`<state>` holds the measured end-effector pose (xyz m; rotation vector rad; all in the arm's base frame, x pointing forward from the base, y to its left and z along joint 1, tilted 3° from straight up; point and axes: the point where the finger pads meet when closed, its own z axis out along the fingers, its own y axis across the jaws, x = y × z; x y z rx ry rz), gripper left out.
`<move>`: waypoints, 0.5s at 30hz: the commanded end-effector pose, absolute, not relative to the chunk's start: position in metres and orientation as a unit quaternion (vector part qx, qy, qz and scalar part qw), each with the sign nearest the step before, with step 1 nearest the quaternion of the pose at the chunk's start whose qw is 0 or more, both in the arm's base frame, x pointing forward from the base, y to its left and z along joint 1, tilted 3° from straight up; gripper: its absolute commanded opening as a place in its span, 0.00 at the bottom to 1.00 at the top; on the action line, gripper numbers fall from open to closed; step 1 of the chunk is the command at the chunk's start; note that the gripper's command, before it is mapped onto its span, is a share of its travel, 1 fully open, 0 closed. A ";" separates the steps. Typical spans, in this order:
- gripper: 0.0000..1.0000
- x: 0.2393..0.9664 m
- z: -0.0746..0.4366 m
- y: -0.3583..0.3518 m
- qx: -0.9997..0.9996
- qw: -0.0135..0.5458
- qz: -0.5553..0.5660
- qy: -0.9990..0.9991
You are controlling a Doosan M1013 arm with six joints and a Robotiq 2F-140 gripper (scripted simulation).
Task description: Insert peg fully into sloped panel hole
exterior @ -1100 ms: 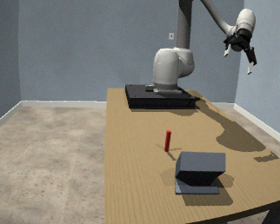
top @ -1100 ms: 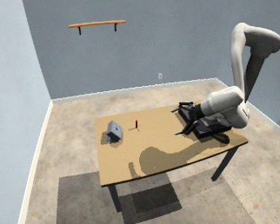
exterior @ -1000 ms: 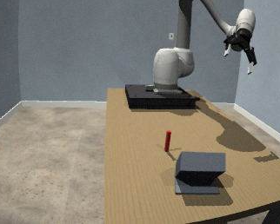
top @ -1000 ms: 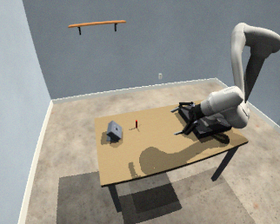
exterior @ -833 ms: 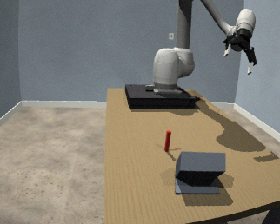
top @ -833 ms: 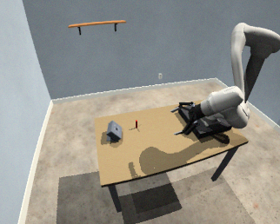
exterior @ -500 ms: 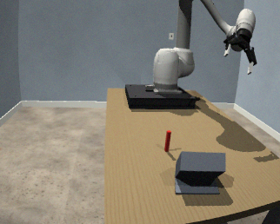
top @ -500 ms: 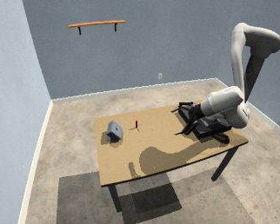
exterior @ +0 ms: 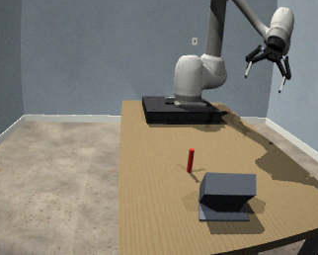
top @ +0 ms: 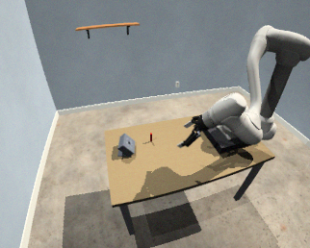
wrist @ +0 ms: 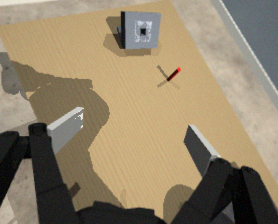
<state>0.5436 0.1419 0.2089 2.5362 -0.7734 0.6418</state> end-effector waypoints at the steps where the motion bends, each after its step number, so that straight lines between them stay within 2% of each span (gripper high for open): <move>1: 1.00 0.548 0.202 0.132 0.900 0.196 0.222 -0.321; 15: 1.00 0.577 0.155 0.062 0.769 0.137 0.167 -0.602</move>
